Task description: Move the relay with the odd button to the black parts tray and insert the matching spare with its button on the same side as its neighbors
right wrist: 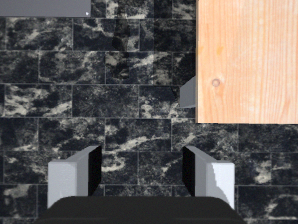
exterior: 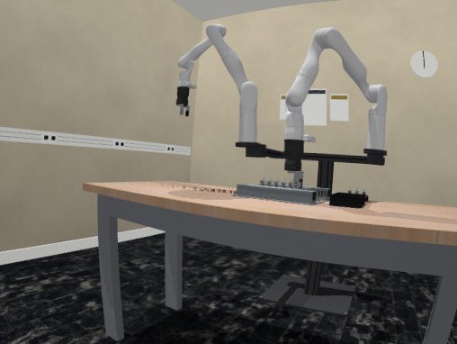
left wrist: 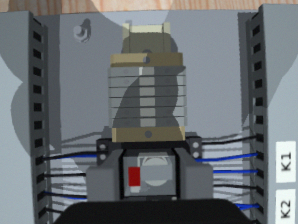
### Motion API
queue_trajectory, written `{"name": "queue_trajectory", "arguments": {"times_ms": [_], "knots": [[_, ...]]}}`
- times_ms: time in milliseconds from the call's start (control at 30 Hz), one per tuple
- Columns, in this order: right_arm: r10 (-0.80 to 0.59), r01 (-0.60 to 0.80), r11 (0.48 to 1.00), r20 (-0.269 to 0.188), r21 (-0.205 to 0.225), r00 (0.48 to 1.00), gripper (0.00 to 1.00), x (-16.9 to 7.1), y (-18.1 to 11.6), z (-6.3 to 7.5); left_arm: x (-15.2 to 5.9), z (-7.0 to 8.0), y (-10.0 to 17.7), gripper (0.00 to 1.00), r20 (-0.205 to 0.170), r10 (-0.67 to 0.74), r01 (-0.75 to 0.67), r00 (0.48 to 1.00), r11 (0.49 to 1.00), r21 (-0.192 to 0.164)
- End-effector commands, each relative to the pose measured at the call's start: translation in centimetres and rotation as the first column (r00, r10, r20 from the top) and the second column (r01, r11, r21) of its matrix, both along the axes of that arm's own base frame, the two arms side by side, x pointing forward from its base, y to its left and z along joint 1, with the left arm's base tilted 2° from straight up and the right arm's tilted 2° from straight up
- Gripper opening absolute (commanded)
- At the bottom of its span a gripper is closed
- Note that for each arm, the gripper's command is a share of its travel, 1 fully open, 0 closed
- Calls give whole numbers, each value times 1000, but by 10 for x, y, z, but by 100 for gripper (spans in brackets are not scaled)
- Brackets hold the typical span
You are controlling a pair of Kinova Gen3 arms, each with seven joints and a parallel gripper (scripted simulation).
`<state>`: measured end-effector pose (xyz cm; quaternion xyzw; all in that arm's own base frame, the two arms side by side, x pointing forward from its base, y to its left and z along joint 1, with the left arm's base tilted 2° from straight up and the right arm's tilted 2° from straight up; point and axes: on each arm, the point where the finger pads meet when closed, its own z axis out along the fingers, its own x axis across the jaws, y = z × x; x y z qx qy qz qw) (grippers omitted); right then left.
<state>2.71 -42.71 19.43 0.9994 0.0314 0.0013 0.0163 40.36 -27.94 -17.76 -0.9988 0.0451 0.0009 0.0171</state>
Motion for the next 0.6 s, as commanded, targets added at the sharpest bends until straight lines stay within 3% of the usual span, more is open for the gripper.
{"name": "queue_trajectory", "arguments": {"times_ms": [0, 567], "knots": [[0, 0, 1000, 0, -2, 1000, 100, 0, 0, 1, 1, 1, -1, 0, 5, 0, 0, 1000, 1000, -2], [0, 0, 1000, 0, -2, 1000, 100, 0, 0, 1, 0, 1, -1, 0, 23, -1, 1, 1000, 1000, -3]]}}
